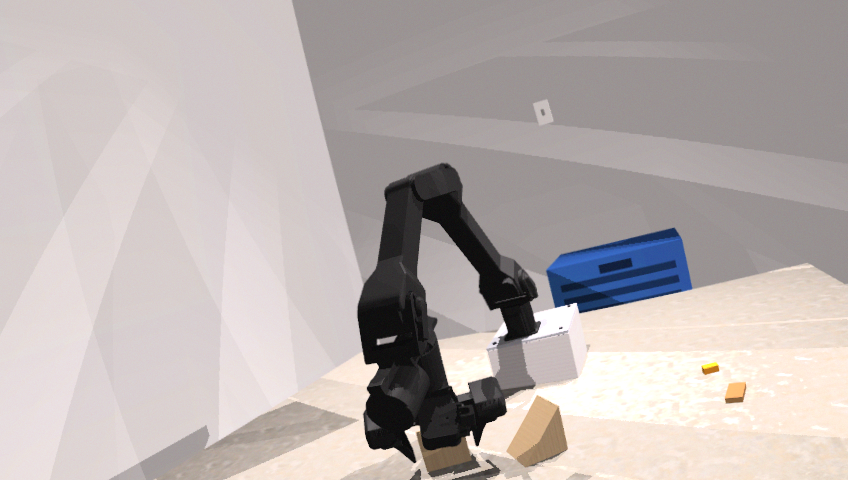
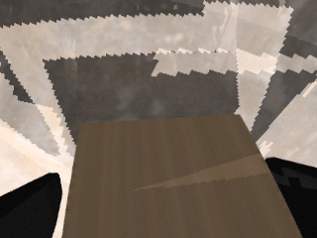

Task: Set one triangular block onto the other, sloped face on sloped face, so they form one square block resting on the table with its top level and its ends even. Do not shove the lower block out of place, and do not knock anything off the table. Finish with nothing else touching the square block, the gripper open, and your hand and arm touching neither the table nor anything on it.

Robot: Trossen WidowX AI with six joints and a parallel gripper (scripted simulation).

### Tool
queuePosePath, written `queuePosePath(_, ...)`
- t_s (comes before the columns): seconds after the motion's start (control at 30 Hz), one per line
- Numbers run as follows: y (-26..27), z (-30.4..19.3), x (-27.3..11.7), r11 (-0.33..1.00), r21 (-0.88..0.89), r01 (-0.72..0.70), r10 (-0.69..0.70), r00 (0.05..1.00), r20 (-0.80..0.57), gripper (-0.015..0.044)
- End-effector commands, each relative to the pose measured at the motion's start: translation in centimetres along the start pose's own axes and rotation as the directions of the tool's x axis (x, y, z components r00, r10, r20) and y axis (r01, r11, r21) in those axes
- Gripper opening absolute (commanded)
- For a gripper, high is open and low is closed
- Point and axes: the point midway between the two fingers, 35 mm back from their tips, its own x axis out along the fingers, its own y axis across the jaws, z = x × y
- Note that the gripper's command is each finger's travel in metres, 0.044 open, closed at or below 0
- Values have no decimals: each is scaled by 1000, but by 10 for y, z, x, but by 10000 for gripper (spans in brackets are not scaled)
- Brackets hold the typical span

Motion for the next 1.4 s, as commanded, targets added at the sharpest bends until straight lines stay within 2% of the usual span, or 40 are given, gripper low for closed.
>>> queuePosePath(0.0, 1, -3, 6, 1000, -6, -3, 3, 1000, -12, 387)
queuePosePath(0.1, 1, -3, 6, 1000, -6, -3, 3, 1000, -12, 309)
queuePosePath(0.37, 1, -3, 6, 1000, -6, -3, 3, 1000, -12, 255)
queuePosePath(0.7, 0, -3, 1, 1000, 0, -1, 1, 1000, -5, 0)
queuePosePath(0.83, 0, -6, 1, 1000, -1, -3, 3, 999, 42, 0)
queuePosePath(1.03, 0, -16, -2, 1000, -1, -4, 4, 979, 203, 0)
queuePosePath(1.37, 0, -35, -4, 1000, -1, -4, 4, 896, 443, 0)
